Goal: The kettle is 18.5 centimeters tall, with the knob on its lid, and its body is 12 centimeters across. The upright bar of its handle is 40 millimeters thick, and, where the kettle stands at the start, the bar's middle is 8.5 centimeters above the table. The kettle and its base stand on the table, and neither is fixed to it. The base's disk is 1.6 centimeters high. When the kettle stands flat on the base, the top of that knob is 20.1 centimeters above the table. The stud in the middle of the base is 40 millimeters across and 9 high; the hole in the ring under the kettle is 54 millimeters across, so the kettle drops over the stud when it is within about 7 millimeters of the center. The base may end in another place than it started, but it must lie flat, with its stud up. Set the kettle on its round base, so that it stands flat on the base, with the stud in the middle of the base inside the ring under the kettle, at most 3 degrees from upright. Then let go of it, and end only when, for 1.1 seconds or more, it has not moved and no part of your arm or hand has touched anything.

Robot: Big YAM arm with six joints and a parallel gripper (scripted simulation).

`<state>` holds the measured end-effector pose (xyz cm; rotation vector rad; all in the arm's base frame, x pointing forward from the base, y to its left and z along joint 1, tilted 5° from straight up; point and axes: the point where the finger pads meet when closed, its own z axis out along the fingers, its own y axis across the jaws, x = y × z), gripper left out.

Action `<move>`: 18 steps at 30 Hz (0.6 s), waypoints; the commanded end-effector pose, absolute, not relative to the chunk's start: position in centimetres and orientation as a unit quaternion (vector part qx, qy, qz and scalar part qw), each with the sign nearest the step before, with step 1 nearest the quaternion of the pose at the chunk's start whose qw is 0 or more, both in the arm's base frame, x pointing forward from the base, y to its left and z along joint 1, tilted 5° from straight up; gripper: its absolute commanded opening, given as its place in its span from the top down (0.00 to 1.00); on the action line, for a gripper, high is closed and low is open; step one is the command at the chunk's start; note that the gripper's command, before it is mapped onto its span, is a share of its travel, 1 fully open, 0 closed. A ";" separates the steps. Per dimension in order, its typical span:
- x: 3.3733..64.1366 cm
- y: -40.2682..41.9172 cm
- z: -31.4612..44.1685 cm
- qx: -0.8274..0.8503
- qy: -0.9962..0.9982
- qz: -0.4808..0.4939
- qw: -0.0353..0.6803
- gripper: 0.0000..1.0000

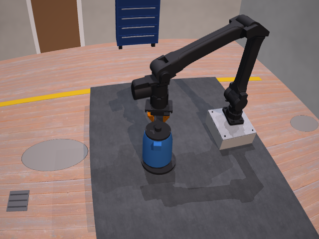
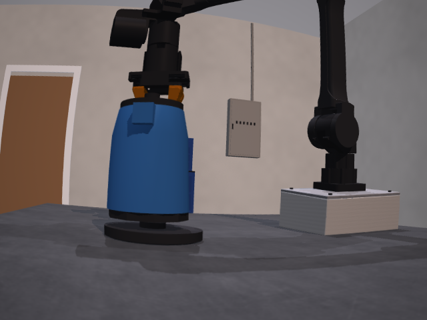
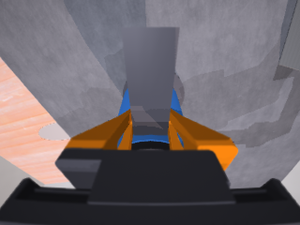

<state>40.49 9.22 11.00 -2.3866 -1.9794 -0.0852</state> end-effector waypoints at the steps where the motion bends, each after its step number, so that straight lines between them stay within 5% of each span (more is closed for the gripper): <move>1: 41.9 9.8 12.9 -0.771 -0.634 -0.057 0.007 1.00; 18: 41.6 9.8 12.5 -0.772 -0.634 -0.053 0.009 1.00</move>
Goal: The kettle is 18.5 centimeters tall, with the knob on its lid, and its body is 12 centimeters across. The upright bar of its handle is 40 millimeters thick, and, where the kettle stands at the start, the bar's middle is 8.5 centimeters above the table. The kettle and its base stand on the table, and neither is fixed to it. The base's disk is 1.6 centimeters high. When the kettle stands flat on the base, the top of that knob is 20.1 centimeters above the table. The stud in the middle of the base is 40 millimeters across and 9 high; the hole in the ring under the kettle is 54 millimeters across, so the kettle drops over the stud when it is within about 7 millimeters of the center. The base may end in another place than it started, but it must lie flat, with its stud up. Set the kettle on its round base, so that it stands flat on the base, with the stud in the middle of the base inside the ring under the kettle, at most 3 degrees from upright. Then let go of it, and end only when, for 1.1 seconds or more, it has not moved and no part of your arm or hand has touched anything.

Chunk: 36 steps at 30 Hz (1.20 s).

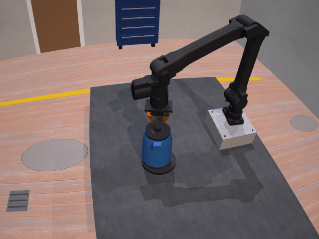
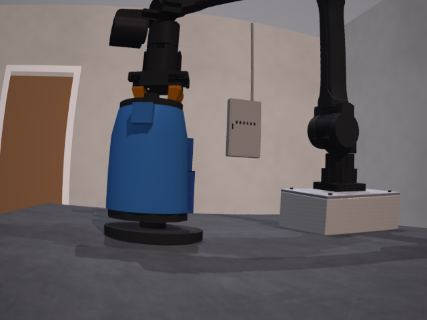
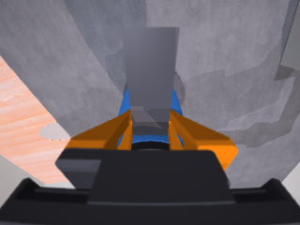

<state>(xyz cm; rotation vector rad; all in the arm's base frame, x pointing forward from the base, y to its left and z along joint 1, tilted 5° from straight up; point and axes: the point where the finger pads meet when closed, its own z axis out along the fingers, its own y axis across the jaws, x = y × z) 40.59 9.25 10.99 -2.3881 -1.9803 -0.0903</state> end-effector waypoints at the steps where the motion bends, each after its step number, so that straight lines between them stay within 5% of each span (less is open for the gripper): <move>1: 41.6 9.8 12.3 -0.772 -0.634 -0.051 0.010 1.00; 36: 41.9 9.9 12.2 -0.771 -0.634 -0.053 0.009 1.00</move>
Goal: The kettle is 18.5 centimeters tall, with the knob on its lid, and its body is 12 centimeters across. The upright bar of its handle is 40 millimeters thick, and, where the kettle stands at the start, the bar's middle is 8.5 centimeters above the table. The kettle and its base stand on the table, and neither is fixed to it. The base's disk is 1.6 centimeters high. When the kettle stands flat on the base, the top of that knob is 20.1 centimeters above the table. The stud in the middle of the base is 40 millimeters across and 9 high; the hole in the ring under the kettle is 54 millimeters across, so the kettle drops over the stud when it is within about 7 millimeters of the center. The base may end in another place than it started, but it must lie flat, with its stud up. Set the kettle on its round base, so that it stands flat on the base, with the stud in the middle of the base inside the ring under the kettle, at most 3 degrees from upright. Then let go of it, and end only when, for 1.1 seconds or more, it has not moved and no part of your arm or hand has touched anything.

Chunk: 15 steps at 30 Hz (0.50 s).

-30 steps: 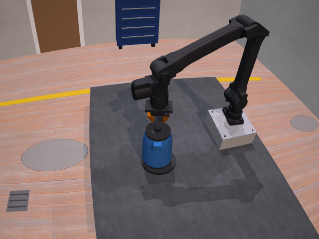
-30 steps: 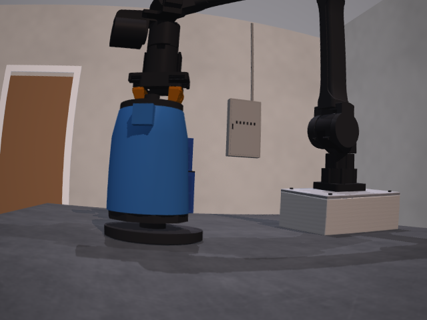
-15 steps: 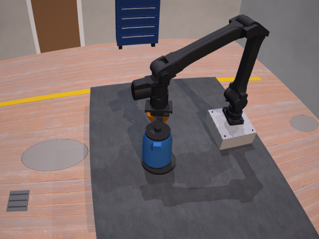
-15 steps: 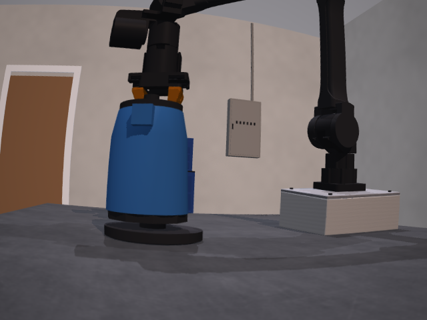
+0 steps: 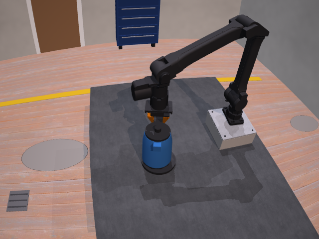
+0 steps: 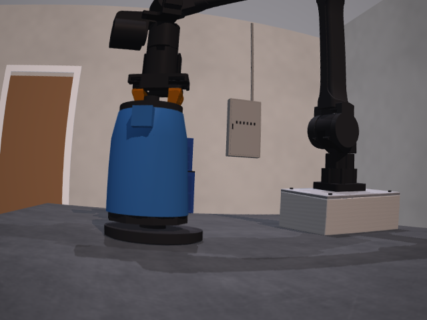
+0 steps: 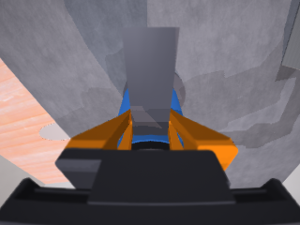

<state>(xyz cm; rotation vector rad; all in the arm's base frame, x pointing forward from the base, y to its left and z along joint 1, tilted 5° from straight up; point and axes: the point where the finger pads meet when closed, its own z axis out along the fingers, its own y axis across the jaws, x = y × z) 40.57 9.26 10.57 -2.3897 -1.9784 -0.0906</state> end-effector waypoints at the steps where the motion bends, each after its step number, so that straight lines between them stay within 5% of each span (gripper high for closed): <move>1: 41.9 9.9 12.2 -0.771 -0.634 -0.053 0.009 1.00; 15: 41.9 9.9 11.6 -0.772 -0.634 -0.049 0.011 1.00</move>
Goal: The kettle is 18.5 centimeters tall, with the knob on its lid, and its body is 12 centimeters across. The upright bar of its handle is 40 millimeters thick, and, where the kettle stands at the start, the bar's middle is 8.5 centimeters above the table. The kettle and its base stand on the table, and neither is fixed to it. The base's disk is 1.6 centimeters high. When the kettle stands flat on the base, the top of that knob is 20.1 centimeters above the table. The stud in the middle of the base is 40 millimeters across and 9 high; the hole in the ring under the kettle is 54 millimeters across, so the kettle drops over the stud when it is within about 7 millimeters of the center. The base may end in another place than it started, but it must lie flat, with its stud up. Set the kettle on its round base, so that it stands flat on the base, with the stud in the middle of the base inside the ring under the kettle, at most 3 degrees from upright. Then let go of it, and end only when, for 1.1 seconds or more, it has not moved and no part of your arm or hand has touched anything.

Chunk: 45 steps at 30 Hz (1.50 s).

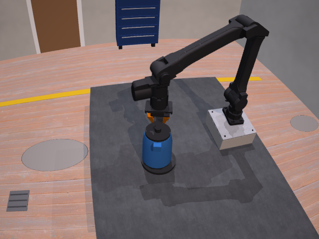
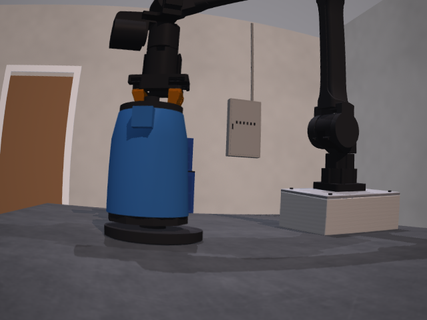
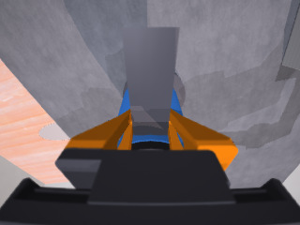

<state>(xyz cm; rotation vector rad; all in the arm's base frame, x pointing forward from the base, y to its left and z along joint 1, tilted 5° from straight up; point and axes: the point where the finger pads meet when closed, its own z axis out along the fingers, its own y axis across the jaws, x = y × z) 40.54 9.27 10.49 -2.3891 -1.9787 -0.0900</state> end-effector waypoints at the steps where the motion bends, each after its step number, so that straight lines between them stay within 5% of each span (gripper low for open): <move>1: 41.9 9.9 11.7 -0.772 -0.634 -0.051 0.010 1.00; 41: 42.7 9.9 14.1 -0.771 -0.633 -0.067 0.002 1.00; 42: 42.7 9.9 14.1 -0.771 -0.633 -0.067 0.002 0.26; 45: 42.3 9.8 13.2 -0.772 -0.633 -0.057 0.006 0.26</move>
